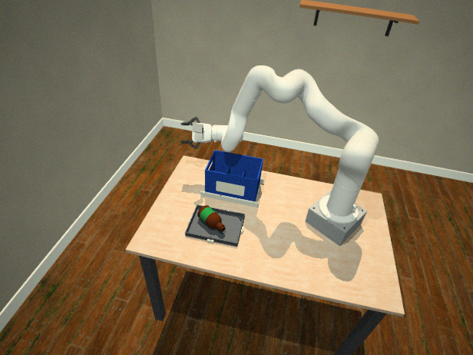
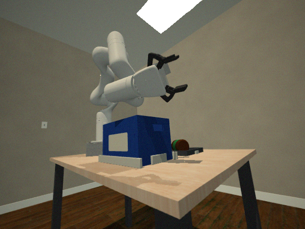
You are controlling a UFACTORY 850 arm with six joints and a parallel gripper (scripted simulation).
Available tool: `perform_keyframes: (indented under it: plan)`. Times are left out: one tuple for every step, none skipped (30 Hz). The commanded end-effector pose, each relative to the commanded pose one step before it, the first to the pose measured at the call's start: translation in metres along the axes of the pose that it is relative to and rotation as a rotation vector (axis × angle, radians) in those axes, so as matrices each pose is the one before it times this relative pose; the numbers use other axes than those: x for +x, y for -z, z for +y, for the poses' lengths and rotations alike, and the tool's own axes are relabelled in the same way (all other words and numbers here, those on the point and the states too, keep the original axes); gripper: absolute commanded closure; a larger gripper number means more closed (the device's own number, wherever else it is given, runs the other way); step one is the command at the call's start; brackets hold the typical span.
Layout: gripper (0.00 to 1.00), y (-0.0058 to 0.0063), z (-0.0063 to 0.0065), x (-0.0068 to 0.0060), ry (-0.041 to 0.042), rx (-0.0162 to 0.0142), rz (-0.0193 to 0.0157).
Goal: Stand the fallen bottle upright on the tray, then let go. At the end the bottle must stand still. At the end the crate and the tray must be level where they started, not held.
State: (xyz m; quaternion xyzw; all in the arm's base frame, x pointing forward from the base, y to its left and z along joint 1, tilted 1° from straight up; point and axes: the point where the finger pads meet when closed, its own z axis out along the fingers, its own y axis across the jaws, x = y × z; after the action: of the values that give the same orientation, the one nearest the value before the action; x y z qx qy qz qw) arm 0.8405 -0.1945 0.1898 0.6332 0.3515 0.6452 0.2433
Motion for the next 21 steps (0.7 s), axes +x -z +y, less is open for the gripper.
perform_keyframes:
  plan:
    - [0.0, -0.00046, 0.00147, 0.00088, 0.00106, -0.0019, 0.00161]
    - [0.0, 0.0, 0.0, 0.0, 0.0, 0.0, 0.0]
    - [0.0, -0.00001, -0.00004, 0.00004, -0.00003, 0.00014, 0.00008]
    - [0.0, -0.00006, -0.00027, 0.00027, -0.00022, 0.00093, 0.00052]
    - [0.0, -0.00016, -0.00071, 0.00071, -0.00057, 0.00244, 0.00137]
    - [0.0, -0.0003, -0.00134, 0.00134, -0.00106, 0.00458, 0.00256]
    - [0.0, -0.00048, -0.00212, 0.00212, -0.00167, 0.00729, 0.00405]
    - [0.0, -0.00069, -0.00306, 0.00303, -0.00237, 0.01049, 0.00575]
    - [0.0, -0.00093, -0.00411, 0.00403, -0.00312, 0.01412, 0.00762]
    - [0.0, -0.0012, -0.00527, 0.00511, -0.00388, 0.01813, 0.00956]
    - [0.0, -0.00149, -0.00651, 0.00622, -0.00463, 0.02244, 0.0115]
    - [0.0, -0.00182, -0.00782, 0.00734, -0.00531, 0.02702, 0.01337]
    - [0.0, -0.00217, -0.00917, 0.00842, -0.00589, 0.03179, 0.01507]
    - [0.0, -0.00255, -0.01055, 0.00945, -0.00634, 0.0367, 0.01652]
    - [0.0, -0.00296, -0.01194, 0.0104, -0.0066, 0.0417, 0.01766]
    - [0.0, -0.0032, -0.01247, 0.01053, -0.00626, 0.04379, 0.01729]
    - [0.0, -0.00024, -0.00083, 0.00069, -0.00039, 0.00292, 0.00111]
    - [0.0, 0.0, 0.0, 0.0, 0.0, 0.0, 0.0]
    - [0.0, 0.0, 0.0, 0.0, 0.0, 0.0, 0.0]
    - [0.0, -0.00384, -0.01462, 0.01192, -0.00647, 0.05166, 0.01868]
    - [0.0, -0.0043, -0.01587, 0.01246, -0.00602, 0.05649, 0.01846]
